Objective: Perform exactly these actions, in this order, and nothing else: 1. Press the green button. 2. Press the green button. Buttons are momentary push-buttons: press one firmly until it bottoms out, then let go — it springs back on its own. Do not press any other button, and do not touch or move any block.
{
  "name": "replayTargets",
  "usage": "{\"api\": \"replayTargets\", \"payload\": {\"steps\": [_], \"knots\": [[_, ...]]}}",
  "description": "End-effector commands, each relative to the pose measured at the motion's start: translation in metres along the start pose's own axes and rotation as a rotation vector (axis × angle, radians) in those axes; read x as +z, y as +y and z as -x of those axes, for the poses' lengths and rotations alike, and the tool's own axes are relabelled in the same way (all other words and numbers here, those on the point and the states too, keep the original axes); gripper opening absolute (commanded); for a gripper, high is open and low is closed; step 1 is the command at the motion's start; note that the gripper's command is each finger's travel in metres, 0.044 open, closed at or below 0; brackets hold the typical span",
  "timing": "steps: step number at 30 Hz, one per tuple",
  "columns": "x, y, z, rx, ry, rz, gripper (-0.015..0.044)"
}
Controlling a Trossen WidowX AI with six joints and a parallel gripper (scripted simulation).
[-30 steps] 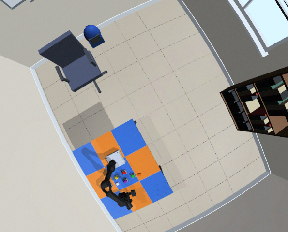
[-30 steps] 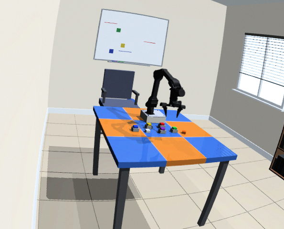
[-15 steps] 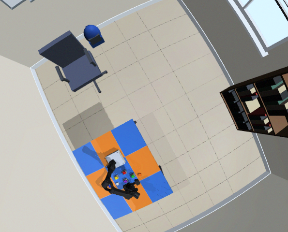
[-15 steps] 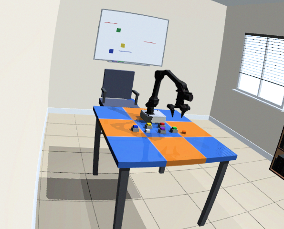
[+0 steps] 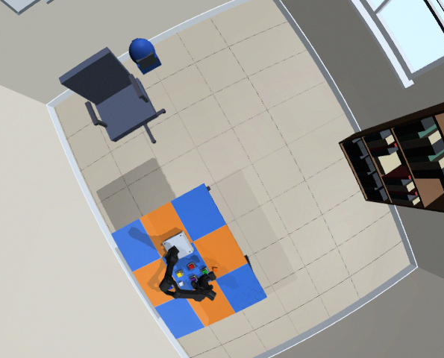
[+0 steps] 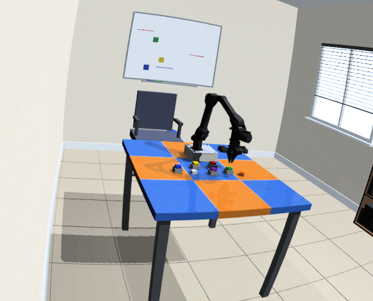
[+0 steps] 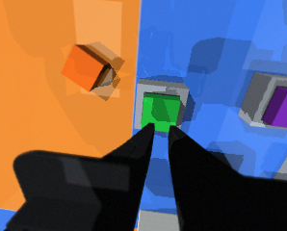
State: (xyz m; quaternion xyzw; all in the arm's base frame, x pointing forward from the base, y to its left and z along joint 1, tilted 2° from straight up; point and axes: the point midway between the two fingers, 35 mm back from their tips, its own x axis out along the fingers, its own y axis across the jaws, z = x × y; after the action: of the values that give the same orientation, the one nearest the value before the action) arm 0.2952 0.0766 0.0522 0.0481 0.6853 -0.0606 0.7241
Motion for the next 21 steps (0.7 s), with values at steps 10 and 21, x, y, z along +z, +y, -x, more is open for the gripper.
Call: {"api": "replayTargets", "payload": {"steps": [10, 21], "knots": [[-0.002, 0.0, -0.004, 0.002, 0.006, -0.003, 0.002], [-0.001, 0.0, -0.022, 0.002, 0.006, -0.003, 0.002]]}}
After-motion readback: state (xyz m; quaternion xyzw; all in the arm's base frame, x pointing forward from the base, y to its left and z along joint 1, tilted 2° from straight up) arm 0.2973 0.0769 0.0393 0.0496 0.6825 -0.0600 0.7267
